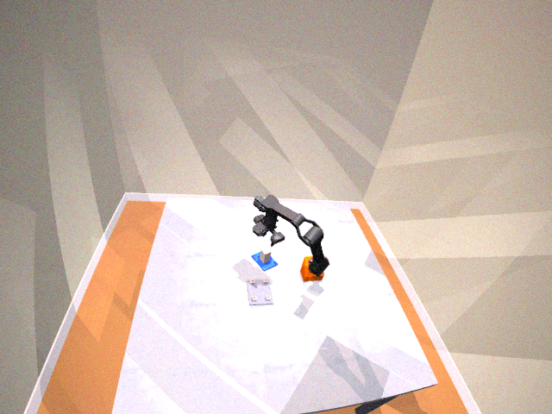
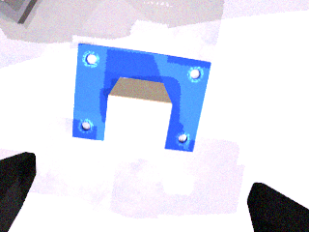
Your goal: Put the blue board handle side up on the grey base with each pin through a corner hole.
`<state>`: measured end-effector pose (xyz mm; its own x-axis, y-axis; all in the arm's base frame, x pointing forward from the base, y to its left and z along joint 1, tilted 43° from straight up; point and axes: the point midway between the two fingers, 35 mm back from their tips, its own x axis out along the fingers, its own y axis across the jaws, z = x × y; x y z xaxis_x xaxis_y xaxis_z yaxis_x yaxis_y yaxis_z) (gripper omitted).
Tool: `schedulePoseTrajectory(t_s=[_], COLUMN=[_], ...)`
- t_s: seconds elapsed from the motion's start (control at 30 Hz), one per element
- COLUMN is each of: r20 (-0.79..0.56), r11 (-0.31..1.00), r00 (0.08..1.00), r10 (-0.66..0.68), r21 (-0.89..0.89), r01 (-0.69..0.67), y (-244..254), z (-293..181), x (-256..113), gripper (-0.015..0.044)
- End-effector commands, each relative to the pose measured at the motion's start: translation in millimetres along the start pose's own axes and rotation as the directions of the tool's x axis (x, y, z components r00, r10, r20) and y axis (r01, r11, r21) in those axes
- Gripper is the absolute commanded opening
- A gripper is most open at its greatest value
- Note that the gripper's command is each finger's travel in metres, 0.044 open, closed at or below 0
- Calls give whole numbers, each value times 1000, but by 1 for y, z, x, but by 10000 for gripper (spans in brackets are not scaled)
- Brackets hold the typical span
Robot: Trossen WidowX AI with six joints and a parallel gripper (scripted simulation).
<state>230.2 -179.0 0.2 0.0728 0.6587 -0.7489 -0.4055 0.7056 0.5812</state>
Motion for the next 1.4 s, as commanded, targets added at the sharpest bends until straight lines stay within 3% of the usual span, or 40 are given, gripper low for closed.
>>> schedulePoseTrajectory(t_s=[0.0, 0.3, 1.37], r20=[-14, -13, -12], r11=[1000, 1000, 1000], r00=[1000, 1000, 1000], r10=[12, 12, 12], r21=[-10, -10, -11], r01=[-12, -12, -12], y=[3, 5, 4], z=[-2, -4, -4], x=[18, 49, 95], gripper=[440, 440, 440])
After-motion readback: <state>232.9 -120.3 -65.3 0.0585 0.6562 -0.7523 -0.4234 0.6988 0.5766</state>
